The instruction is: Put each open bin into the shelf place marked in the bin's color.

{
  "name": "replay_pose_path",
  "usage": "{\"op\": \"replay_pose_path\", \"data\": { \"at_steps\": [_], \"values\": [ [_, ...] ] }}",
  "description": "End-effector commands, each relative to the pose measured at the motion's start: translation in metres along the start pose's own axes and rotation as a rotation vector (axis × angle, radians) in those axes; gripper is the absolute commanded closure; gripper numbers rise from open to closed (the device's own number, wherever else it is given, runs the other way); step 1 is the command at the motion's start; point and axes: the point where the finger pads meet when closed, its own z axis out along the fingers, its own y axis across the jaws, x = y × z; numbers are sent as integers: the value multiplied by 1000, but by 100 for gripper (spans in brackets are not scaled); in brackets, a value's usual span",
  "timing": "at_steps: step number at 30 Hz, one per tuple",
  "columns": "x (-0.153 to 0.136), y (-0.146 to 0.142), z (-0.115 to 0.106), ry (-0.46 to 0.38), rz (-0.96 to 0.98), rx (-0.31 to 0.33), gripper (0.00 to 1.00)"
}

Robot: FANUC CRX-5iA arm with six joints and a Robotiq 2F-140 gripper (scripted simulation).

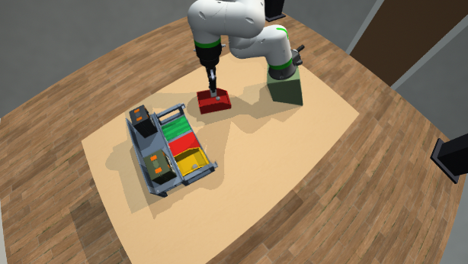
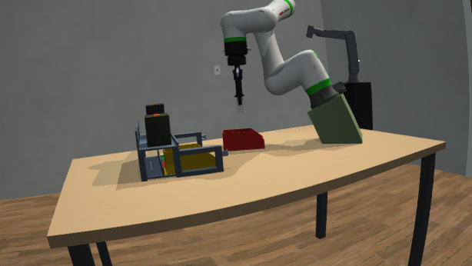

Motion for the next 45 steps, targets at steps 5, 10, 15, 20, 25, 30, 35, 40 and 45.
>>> {"op": "replay_pose_path", "data": {
  "at_steps": [5,10,15,20,25,30,35,40,45],
  "values": [
    [0,0,0,0,0,0,85],
    [0,0,2,0,0,0,85],
    [0,0,6,0,0,0,85],
    [0,0,13,0,0,0,85],
    [0,0,18,0,0,0,85],
    [0,0,28,0,0,0,85],
    [0,0,39,0,0,0,85],
    [1,0,45,0,0,0,85],
    [1,0,54,0,0,0,85]
  ]
}}
